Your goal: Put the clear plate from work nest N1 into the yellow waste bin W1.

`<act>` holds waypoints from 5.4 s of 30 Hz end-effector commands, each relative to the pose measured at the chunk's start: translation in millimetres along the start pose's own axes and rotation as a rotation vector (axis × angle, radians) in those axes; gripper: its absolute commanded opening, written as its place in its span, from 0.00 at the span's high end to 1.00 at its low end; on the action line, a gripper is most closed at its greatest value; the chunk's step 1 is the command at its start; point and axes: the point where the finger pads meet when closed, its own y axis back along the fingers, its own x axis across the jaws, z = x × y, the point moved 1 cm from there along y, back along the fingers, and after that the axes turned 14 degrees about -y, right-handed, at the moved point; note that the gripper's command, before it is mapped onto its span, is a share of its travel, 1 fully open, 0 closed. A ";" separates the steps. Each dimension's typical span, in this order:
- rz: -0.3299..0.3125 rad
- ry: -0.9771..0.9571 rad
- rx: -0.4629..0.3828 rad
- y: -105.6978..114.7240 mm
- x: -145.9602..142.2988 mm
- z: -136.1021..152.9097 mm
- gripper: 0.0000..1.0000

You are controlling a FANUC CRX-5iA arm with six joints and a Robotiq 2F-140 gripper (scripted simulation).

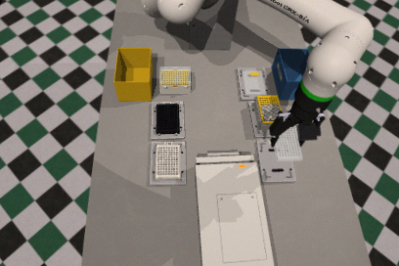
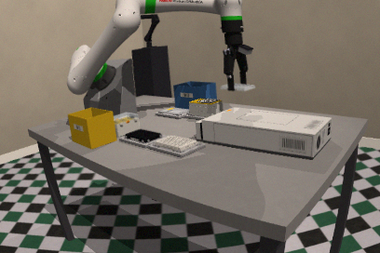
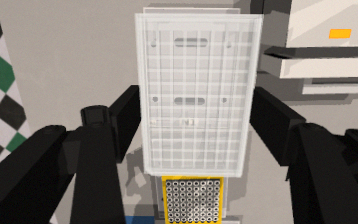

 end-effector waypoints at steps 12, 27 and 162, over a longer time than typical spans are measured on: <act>-0.001 0.018 0.002 1.7 22.1 7.6 0.90; -0.001 0.018 0.002 1.5 54.7 19.4 0.90; -0.001 0.018 0.002 0.7 355.5 128.9 0.90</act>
